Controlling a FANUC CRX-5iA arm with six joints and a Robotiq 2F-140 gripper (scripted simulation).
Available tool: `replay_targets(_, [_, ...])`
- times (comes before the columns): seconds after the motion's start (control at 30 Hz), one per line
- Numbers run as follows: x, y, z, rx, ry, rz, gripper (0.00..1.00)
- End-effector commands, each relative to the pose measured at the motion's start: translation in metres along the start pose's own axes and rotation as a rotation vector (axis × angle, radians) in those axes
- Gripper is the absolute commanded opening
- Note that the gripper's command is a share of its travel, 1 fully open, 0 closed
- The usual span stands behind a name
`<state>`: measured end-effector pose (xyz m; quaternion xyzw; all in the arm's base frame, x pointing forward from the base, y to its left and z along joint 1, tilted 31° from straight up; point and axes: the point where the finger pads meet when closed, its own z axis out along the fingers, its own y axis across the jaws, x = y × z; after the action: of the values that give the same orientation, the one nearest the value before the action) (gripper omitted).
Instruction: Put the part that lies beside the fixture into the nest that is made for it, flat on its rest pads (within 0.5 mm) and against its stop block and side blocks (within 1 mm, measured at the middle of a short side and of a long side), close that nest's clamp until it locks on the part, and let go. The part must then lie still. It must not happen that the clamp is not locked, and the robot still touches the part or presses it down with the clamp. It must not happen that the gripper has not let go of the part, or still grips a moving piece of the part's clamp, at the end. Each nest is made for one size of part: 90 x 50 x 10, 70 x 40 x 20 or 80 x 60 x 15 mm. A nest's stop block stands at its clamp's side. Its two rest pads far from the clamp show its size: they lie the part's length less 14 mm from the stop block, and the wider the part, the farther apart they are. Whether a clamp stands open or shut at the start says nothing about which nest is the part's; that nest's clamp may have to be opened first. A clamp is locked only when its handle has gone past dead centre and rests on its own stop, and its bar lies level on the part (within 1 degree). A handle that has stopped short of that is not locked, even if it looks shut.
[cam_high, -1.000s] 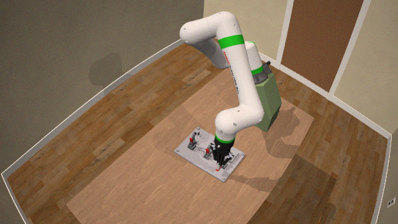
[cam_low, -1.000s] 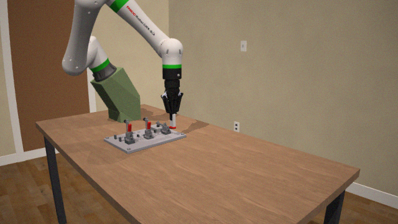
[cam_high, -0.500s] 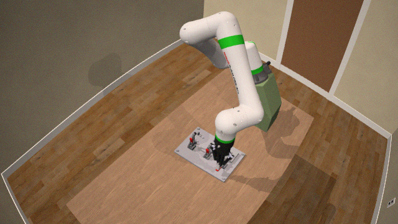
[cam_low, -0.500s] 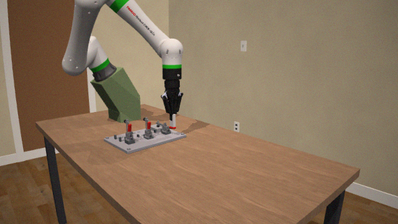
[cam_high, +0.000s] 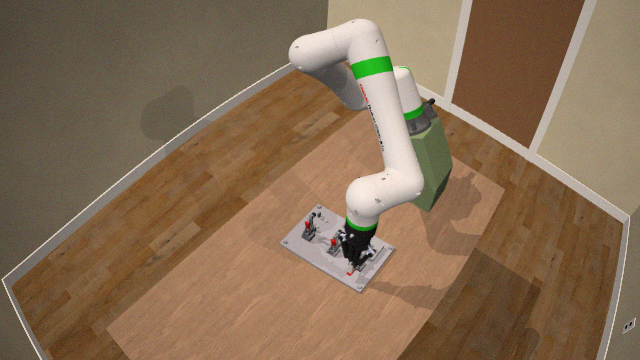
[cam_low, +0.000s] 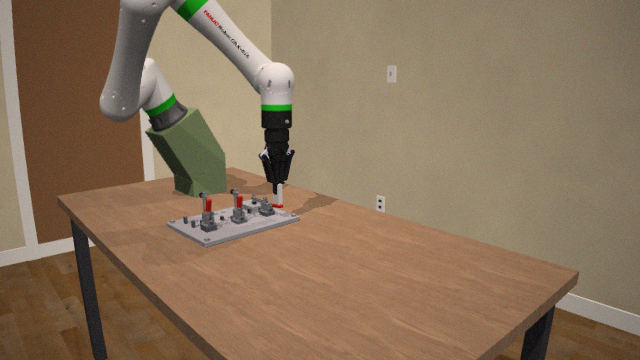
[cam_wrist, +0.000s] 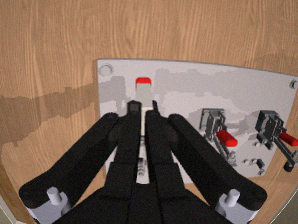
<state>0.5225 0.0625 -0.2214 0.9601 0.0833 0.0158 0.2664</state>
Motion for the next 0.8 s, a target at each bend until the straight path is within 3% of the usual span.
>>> replay_targets(0.0, [0.0002,-0.0001,-0.0002,0.0,0.0,0.0,0.0])
replay_targets(0.77, [0.0002,-0.0001,0.0019,0.0,0.0,0.0,0.0])
